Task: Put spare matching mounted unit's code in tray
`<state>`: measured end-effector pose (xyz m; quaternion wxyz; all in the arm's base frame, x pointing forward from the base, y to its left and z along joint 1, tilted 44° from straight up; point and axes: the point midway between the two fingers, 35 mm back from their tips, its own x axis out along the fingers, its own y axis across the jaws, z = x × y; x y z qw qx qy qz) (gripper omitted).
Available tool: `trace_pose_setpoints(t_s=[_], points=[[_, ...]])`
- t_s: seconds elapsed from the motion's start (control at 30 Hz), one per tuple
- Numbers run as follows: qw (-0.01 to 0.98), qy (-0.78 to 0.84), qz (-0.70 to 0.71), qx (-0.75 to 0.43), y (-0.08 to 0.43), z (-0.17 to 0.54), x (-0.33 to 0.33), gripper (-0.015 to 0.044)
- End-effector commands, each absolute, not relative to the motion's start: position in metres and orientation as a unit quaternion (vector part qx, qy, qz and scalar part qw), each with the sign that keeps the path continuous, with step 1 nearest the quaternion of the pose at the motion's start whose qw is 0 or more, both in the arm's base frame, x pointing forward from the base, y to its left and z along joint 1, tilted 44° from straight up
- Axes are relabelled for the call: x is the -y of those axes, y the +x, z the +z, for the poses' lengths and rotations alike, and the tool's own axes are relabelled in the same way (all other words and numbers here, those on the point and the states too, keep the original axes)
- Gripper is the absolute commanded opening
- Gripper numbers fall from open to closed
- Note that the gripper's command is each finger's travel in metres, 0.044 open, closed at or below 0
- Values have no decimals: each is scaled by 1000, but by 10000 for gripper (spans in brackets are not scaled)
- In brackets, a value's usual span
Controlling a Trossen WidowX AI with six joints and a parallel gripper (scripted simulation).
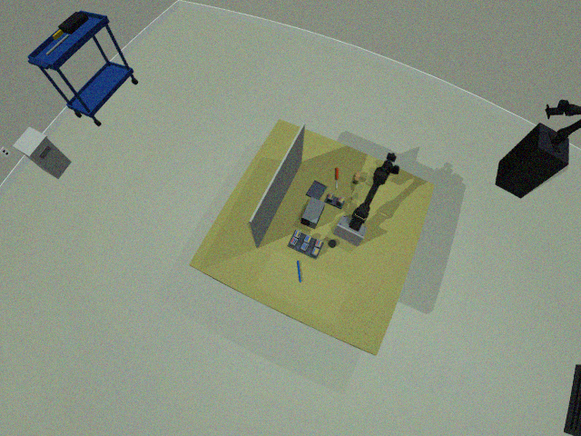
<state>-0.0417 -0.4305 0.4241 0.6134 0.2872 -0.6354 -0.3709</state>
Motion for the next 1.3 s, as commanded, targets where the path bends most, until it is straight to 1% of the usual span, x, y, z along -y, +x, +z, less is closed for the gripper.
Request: trace_pose_setpoints(t_s=[0.0,0.2,0.4,0.6,0.8,1.0,1.27], points=[[632,314,-385,596,4,416,444,440],[668,350,-401,521,81,401,451,440],[710,375,-406,436,159,386,443,440],[759,390,-393,344,240,371,418,440],[807,391,-368,245,316,354,376,440],[821,397,-377,163,355,325,353,440],[827,384,-409,-32,408,250,297,440]])
